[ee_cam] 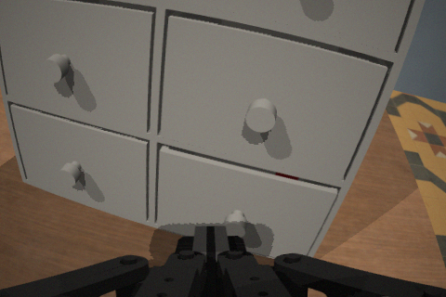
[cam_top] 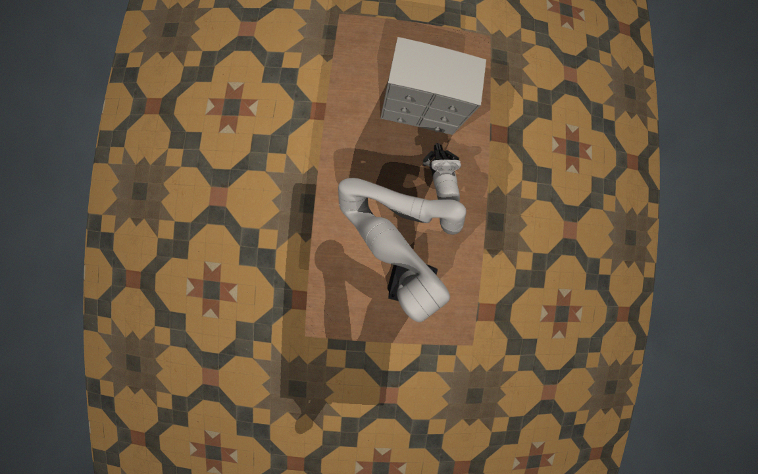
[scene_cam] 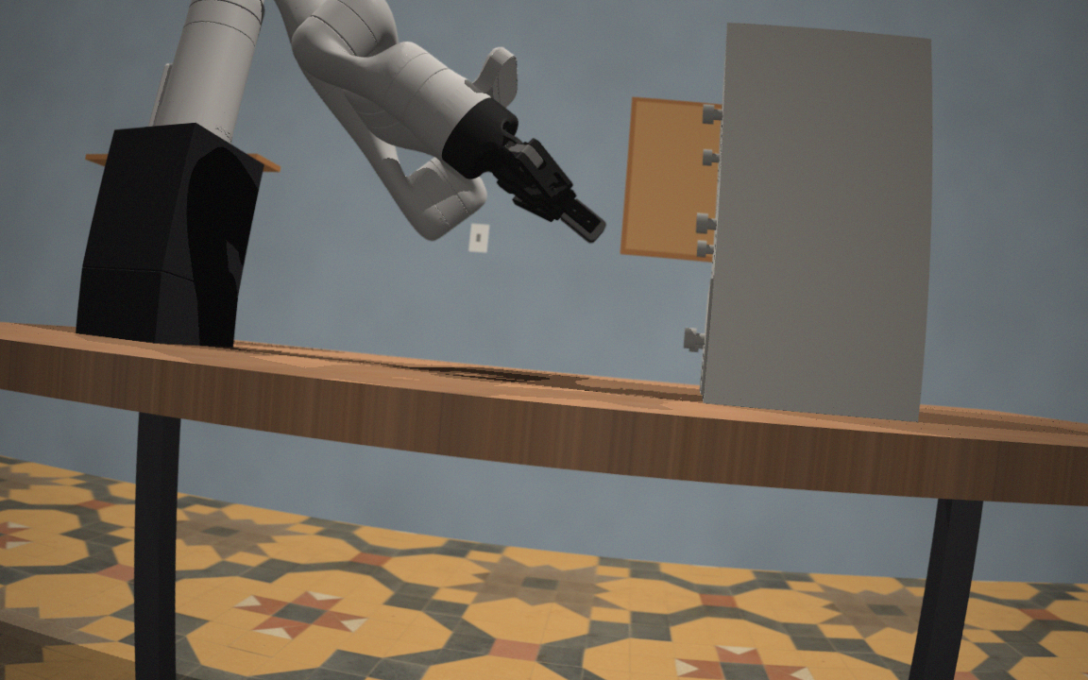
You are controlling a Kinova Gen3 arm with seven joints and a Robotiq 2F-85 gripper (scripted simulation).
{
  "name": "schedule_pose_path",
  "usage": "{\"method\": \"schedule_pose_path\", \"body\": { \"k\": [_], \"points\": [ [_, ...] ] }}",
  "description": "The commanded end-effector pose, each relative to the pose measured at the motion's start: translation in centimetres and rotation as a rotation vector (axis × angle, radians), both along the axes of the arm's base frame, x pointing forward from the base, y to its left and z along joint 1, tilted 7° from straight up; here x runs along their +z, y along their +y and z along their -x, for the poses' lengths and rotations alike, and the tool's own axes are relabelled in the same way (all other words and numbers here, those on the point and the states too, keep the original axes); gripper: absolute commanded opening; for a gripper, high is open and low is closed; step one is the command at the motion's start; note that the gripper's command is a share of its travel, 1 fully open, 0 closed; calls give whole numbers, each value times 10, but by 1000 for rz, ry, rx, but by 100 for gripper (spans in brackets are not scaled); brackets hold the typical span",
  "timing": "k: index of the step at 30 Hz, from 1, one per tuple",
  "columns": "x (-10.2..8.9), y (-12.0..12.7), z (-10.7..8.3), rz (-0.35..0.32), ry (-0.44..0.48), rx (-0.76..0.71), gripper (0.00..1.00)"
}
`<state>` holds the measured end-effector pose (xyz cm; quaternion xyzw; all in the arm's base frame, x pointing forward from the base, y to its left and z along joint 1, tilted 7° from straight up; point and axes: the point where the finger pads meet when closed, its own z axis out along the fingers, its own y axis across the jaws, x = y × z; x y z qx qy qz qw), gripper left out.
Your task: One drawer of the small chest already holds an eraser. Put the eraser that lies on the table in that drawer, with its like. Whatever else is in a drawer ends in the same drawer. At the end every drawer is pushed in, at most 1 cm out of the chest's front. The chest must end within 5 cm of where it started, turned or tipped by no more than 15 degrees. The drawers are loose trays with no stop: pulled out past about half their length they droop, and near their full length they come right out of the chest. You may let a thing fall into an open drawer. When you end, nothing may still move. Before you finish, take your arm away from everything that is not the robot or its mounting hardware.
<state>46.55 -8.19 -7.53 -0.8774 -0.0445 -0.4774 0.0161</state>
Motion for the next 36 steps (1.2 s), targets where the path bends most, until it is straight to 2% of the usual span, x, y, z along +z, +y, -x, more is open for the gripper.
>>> {"method": "schedule_pose_path", "body": {
  "k": [1,12,36],
  "points": [
    [3,-5,1,77,-74,117,0],
    [7,-5,6,148,-72,247,0],
    [21,-5,17,206,84,314,0]
  ]
}}
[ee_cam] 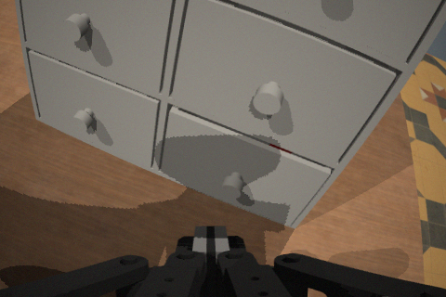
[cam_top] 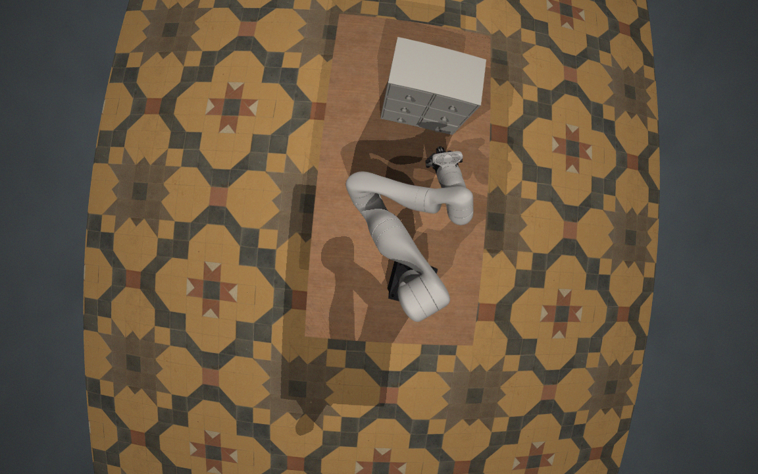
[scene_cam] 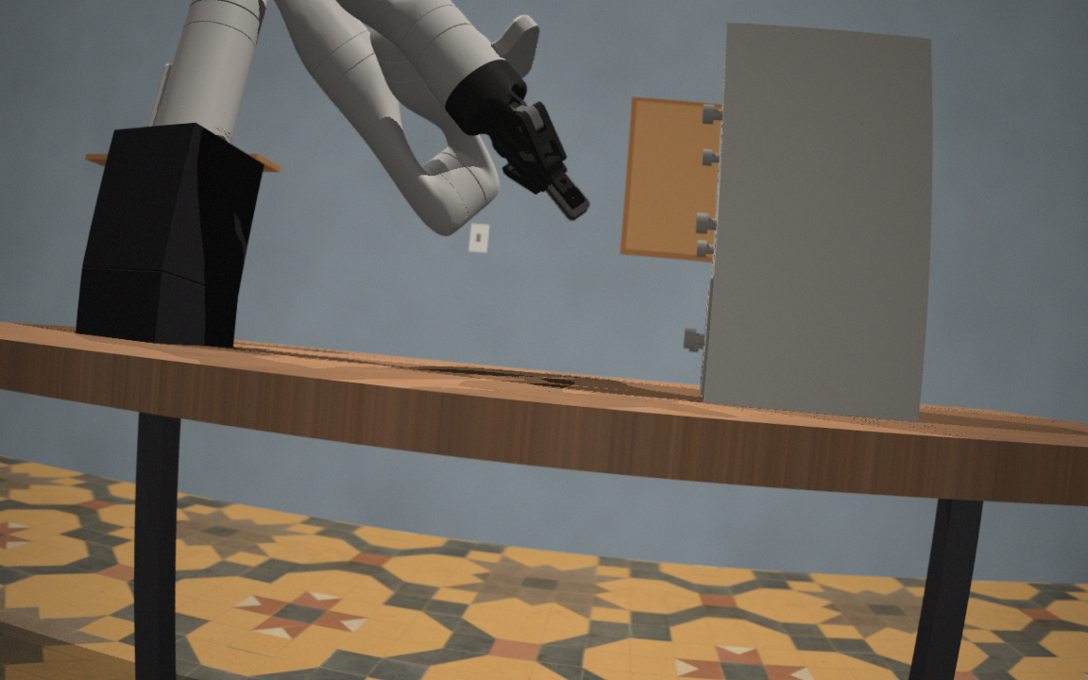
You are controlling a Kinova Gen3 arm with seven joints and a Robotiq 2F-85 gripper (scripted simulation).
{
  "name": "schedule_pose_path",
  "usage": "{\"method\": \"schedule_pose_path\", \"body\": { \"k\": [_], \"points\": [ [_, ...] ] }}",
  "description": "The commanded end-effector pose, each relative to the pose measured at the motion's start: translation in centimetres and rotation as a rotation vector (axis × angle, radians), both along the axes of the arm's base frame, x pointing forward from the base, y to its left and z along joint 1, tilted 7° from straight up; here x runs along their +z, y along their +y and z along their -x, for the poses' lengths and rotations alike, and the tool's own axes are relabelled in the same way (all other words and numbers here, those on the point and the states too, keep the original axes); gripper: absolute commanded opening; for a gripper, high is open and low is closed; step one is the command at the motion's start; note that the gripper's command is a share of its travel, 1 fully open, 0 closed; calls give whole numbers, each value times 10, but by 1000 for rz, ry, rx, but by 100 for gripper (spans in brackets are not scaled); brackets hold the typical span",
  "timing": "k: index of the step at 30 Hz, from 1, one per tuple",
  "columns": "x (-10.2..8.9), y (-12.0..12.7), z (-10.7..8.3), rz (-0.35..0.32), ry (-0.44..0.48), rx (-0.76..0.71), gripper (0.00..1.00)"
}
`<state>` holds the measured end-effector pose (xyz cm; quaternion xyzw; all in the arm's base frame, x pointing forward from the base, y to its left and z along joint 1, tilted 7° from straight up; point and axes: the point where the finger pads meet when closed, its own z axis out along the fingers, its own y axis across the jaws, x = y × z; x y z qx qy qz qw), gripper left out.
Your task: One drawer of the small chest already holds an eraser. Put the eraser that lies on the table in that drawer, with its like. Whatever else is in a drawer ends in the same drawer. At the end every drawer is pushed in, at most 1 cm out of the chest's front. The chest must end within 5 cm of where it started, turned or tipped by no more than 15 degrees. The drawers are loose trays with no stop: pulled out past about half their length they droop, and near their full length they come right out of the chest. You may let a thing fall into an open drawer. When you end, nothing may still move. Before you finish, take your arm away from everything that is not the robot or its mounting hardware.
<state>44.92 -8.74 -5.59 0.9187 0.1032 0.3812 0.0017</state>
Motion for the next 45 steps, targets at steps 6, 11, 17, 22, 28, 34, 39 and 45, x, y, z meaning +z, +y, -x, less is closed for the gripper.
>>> {"method": "schedule_pose_path", "body": {
  "k": [6,11,17,22,28,34,39,45],
  "points": [
    [5,0,3,98,-86,249,0],
    [8,0,6,125,-52,256,0],
    [12,0,9,156,-14,261,0],
    [14,0,11,178,11,265,0],
    [17,0,13,207,46,270,0],
    [21,0,16,240,85,275,0],
    [23,0,18,263,111,278,0],
    [26,0,21,295,149,283,0]
  ]
}}
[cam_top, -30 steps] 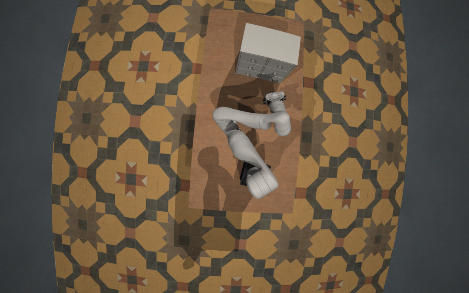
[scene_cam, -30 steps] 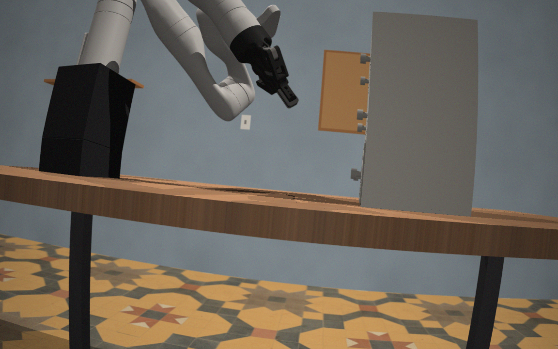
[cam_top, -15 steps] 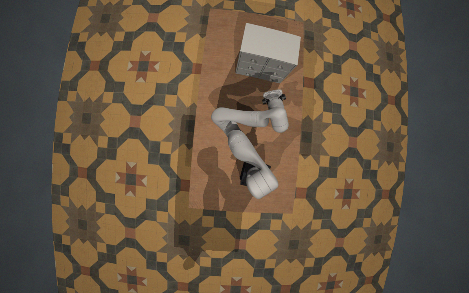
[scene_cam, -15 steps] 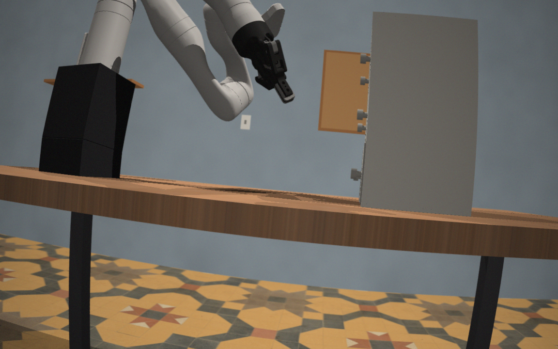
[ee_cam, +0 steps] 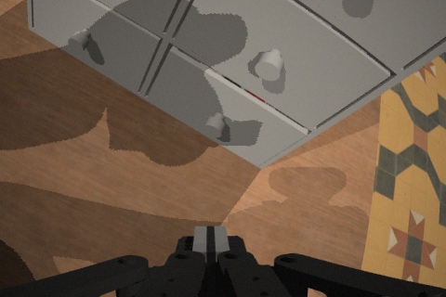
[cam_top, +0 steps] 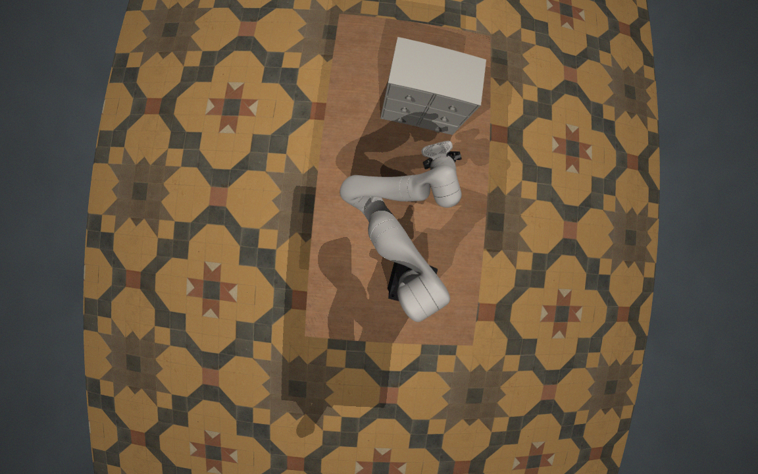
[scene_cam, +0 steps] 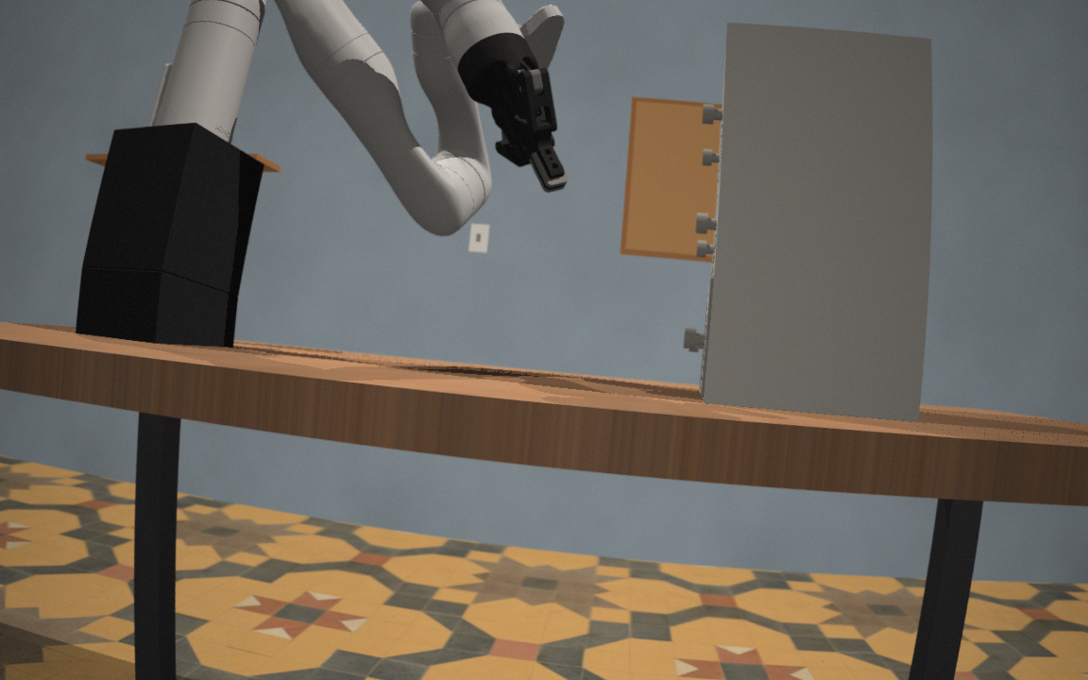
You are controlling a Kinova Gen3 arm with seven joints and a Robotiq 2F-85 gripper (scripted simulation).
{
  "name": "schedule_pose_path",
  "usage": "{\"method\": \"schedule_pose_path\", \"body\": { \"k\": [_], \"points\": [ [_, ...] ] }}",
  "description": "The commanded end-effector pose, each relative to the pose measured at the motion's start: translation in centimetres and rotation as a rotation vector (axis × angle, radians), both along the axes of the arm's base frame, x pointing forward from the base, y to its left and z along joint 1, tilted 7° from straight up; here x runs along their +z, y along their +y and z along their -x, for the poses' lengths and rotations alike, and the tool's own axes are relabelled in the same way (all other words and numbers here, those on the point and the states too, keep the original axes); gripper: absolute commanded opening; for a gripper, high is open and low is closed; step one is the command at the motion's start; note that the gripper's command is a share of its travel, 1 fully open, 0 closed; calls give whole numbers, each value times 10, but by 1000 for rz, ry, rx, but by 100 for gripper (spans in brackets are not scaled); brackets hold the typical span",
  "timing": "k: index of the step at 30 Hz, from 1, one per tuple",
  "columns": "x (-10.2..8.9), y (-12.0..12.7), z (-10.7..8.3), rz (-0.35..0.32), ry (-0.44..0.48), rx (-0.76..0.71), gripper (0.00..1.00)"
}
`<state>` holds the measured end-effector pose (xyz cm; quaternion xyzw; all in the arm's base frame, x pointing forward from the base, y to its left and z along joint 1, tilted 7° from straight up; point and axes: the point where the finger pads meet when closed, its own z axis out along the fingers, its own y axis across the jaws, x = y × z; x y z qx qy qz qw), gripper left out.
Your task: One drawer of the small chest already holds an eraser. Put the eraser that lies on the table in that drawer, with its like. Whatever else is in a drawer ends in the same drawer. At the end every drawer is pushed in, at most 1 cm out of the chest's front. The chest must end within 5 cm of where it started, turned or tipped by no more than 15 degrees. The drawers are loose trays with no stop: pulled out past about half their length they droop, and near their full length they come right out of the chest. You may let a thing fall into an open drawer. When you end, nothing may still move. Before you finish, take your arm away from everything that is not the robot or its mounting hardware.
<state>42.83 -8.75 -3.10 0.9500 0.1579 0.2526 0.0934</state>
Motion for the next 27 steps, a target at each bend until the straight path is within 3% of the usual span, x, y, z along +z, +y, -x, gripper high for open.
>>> {"method": "schedule_pose_path", "body": {
  "k": [1,27],
  "points": [
    [2,1,0,31,-54,272,0],
    [18,1,14,194,141,281,0]
  ]
}}
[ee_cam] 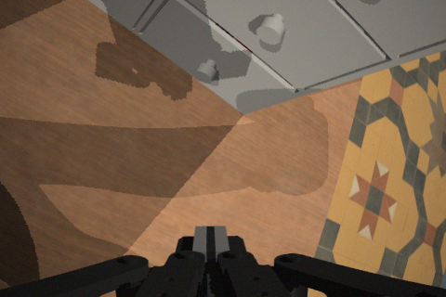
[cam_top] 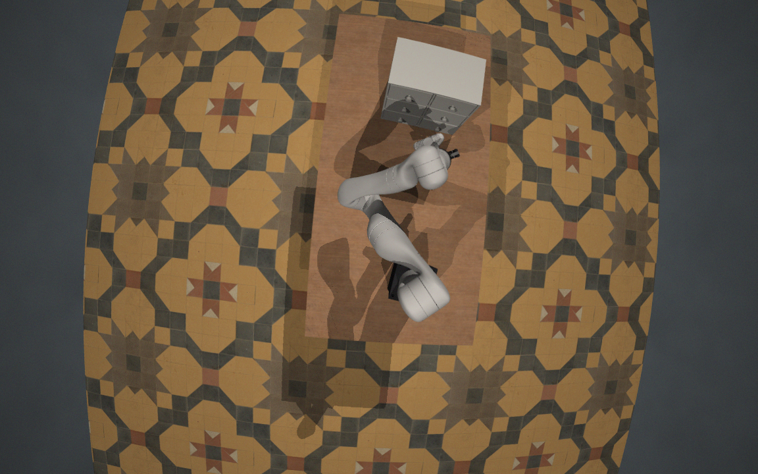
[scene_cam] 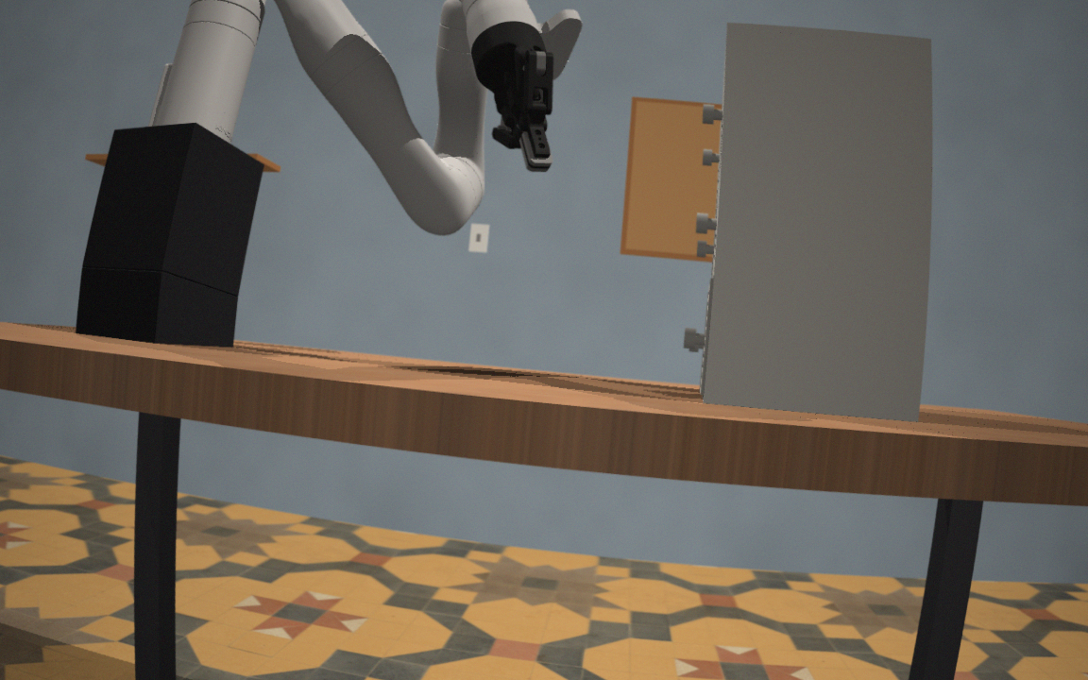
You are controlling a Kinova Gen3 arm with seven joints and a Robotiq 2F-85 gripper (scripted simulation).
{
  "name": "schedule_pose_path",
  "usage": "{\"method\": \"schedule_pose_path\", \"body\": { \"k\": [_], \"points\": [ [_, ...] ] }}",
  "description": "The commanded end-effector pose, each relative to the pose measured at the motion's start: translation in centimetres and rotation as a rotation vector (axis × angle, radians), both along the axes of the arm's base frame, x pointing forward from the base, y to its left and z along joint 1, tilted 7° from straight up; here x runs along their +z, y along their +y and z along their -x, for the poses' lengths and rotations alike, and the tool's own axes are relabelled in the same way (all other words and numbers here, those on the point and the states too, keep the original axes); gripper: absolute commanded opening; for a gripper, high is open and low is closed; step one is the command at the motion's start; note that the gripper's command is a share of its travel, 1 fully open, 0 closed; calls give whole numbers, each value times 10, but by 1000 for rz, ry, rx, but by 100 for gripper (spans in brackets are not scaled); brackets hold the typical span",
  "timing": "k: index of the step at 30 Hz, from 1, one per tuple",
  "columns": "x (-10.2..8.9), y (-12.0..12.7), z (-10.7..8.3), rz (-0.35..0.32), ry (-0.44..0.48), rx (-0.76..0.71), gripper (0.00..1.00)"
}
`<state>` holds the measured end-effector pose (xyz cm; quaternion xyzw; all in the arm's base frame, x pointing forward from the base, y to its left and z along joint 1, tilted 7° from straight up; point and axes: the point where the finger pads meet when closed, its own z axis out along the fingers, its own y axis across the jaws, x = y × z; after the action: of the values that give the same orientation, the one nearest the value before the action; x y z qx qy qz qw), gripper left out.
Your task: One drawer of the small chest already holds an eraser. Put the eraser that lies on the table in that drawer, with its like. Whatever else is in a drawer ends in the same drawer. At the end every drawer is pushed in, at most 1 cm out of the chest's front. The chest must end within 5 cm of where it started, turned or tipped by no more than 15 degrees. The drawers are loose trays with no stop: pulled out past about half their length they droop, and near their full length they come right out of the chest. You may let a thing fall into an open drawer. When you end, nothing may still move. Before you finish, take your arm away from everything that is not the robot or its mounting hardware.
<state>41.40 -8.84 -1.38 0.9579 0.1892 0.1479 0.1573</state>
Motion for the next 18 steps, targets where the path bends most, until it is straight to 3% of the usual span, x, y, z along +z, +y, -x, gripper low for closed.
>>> {"method": "schedule_pose_path", "body": {
  "k": [1,8,18],
  "points": [
    [1,2,-1,0,-23,278,0],
    [5,2,3,66,32,274,0],
    [11,2,8,211,104,271,0]
  ]
}}
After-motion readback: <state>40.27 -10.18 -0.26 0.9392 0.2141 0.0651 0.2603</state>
